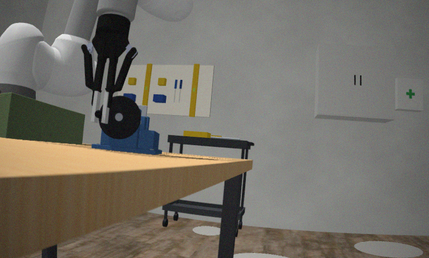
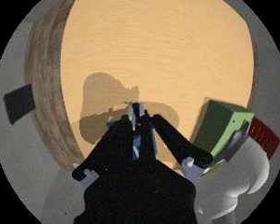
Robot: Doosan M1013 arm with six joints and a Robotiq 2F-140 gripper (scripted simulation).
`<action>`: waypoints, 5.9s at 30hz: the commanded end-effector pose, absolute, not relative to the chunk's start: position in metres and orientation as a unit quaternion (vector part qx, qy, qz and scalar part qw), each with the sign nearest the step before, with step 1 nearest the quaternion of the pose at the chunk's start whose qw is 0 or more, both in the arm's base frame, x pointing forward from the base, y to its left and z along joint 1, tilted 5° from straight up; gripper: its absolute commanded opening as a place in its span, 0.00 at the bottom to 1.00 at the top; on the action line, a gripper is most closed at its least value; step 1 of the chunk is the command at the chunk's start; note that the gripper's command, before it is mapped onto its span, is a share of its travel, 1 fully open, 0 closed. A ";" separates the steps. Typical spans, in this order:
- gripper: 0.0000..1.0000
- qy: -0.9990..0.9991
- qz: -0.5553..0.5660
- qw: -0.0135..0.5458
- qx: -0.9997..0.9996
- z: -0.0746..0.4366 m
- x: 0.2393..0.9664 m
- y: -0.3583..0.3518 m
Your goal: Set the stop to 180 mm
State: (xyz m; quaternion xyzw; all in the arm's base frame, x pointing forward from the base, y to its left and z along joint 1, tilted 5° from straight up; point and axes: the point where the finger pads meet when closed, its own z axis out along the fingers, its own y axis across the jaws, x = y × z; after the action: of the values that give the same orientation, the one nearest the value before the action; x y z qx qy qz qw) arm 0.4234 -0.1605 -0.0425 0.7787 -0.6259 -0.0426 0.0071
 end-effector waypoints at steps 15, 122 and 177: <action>0.04 -0.626 -0.043 0.007 0.779 -0.021 0.432 -0.160; 0.04 -0.626 -0.043 0.007 0.779 -0.010 0.470 -0.152; 0.04 -0.626 -0.043 0.007 0.779 -0.021 0.485 -0.148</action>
State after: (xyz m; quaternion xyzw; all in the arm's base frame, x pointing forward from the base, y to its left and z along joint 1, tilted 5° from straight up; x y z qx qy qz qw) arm 0.4846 -0.1485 -0.0204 0.7786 -0.6261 -0.0425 0.0069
